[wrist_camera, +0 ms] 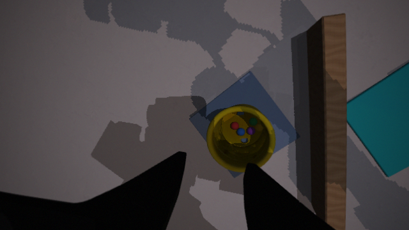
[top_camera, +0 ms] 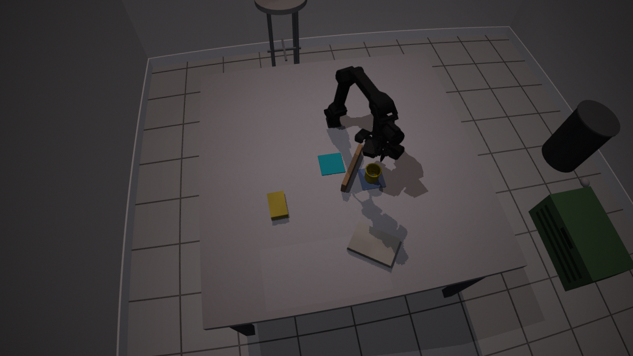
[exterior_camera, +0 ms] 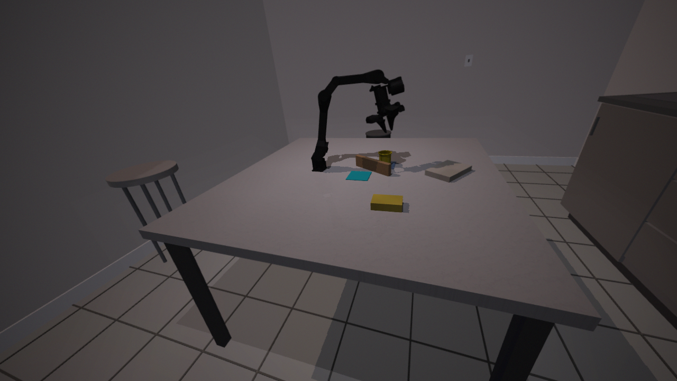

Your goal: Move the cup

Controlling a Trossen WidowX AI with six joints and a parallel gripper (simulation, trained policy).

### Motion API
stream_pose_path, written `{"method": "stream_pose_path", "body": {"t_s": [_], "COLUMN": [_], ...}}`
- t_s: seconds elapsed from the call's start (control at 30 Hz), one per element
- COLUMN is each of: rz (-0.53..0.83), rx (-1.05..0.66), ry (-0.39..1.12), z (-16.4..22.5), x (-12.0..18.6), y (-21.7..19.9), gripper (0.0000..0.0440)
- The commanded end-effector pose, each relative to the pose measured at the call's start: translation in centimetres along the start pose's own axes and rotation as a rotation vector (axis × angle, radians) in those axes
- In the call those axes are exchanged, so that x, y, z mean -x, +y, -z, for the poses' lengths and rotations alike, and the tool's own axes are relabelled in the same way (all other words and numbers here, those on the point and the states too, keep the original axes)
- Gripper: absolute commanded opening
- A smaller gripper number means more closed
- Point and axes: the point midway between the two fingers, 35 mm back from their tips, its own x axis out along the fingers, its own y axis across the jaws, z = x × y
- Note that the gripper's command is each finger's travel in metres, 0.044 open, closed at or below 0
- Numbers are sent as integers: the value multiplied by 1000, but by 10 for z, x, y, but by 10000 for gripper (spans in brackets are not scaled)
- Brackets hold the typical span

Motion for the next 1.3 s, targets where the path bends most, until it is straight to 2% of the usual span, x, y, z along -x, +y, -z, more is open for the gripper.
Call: {"method": "stream_pose_path", "body": {"t_s": [0.0, 0.57, 1.27], "rz": [72, 285, 402], "rx": [-7, -40, -18], "ry": [23, 77, 109], "z": [2, 14, 27], "x": [-14, -62, -132], "y": [-6, -32, -57], "gripper": [154, 174, 188]}}
